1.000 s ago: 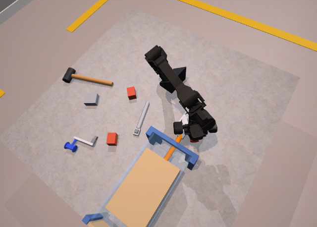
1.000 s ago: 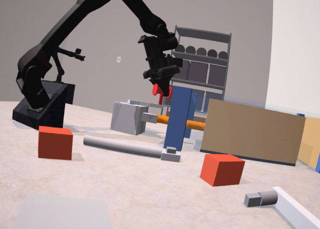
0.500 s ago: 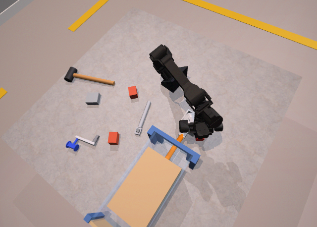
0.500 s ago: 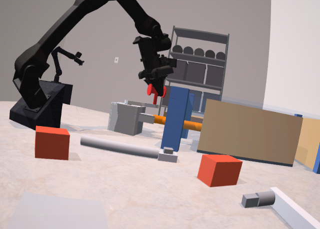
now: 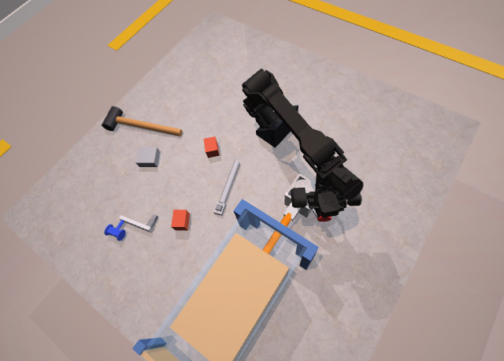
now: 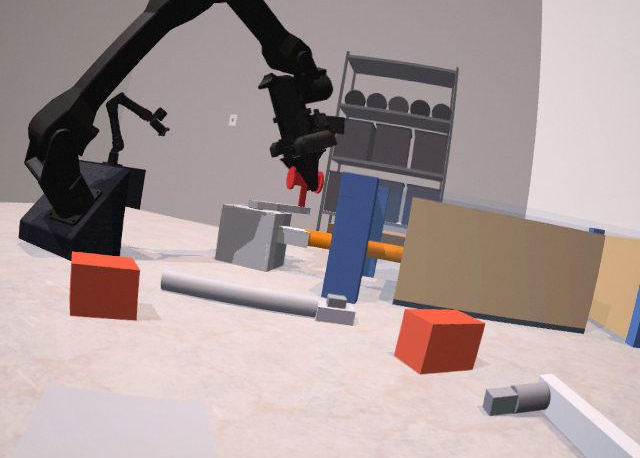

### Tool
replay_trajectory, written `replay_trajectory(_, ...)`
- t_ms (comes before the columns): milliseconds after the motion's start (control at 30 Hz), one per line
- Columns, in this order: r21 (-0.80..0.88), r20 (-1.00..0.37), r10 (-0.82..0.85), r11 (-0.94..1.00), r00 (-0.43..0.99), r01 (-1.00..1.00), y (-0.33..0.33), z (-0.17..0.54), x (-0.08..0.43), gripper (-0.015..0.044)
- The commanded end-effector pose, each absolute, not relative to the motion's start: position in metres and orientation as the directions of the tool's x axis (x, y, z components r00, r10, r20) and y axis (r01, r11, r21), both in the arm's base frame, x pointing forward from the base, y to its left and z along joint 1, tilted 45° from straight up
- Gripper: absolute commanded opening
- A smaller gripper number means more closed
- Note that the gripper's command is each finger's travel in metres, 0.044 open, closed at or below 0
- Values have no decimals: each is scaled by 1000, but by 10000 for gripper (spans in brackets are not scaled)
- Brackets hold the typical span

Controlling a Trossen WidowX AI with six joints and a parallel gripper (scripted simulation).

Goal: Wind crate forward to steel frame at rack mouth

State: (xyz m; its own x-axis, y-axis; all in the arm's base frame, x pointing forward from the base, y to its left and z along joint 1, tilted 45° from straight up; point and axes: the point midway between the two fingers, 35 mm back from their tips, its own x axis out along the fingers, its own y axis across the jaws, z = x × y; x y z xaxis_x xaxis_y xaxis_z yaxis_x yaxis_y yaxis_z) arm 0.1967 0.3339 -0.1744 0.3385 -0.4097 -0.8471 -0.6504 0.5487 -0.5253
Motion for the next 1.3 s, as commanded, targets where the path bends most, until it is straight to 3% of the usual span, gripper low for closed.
replay_trajectory(0,-499,-859,-410,538,306,-679,337,-181,171,0)
replay_trajectory(1267,-496,-860,-410,538,302,-682,331,-175,113,0)
